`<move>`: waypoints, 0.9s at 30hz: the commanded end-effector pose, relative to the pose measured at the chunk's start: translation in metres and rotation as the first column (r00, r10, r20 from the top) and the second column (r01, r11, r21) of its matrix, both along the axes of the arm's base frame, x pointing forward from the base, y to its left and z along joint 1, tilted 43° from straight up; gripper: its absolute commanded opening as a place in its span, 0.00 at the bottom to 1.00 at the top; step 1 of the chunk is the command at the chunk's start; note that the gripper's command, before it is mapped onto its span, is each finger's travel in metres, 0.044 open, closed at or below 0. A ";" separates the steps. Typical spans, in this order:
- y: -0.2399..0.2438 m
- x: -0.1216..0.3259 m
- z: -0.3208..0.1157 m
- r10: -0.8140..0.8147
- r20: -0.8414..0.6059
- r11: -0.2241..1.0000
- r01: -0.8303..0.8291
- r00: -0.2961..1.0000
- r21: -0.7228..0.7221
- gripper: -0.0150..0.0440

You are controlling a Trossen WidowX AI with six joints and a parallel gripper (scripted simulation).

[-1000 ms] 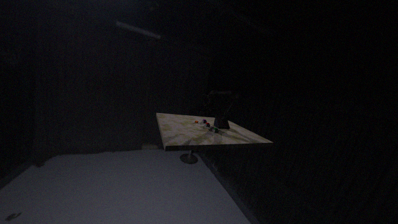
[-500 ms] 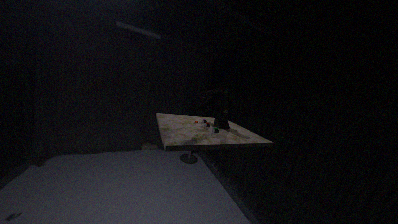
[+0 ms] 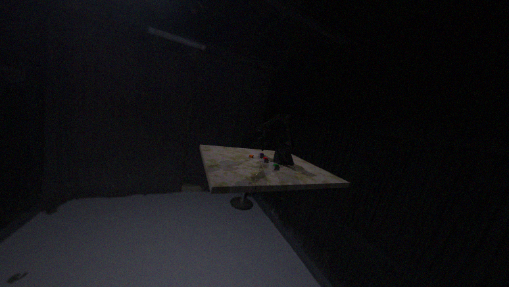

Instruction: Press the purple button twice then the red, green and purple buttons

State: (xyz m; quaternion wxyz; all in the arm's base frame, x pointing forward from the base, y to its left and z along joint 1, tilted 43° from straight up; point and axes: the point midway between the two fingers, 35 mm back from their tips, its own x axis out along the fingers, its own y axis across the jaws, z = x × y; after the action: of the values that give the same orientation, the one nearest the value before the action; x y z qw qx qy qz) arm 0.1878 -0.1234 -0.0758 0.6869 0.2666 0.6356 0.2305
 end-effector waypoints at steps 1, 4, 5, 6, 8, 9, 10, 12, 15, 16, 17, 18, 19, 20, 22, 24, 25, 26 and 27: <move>0.006 0.001 -0.006 -0.002 -0.001 1.000 0.002 1.000 0.004 0.29; 0.010 0.001 -0.010 -0.003 -0.001 1.000 0.003 1.000 0.004 0.29; 0.011 0.001 -0.011 -0.003 -0.001 1.000 0.003 1.000 0.004 0.29; 0.012 0.001 -0.012 -0.003 -0.001 1.000 0.003 1.000 0.004 0.29; 0.014 0.002 -0.015 -0.003 -0.001 1.000 0.003 1.000 0.004 0.29; 0.015 0.002 -0.016 -0.003 -0.001 1.000 0.003 1.000 0.004 0.29; 0.016 0.002 -0.017 -0.003 -0.001 1.000 0.003 1.000 0.004 0.29; 0.018 0.002 -0.019 -0.002 -0.001 1.000 0.002 1.000 0.005 0.29; 0.022 0.003 -0.023 -0.002 0.000 1.000 0.002 1.000 0.005 0.29; 0.023 0.003 -0.024 -0.002 0.000 1.000 0.002 1.000 0.005 0.29; 0.024 0.003 -0.025 -0.002 0.000 1.000 0.002 1.000 0.005 0.29; 0.024 0.003 -0.026 -0.002 0.000 1.000 0.002 1.000 0.005 0.29; 0.025 0.003 -0.026 -0.002 0.000 1.000 0.002 1.000 0.005 0.29; 0.025 0.003 -0.026 -0.002 0.000 1.000 0.002 1.000 0.005 0.29; 0.025 0.003 -0.026 -0.002 0.000 1.000 0.002 1.000 0.005 0.29; 0.025 0.003 -0.026 -0.002 0.000 1.000 0.002 1.000 0.005 0.29; 0.025 0.003 -0.026 -0.002 0.000 1.000 0.002 1.000 0.005 0.29; 0.025 0.003 -0.026 -0.002 0.000 1.000 0.002 1.000 0.005 0.29; 0.025 0.003 -0.026 -0.002 0.000 1.000 0.002 1.000 0.005 0.29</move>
State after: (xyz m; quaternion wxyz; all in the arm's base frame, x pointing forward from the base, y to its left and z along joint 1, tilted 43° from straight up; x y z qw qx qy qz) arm 0.1908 -0.1002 -0.1012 0.6871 0.2664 0.6352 0.2312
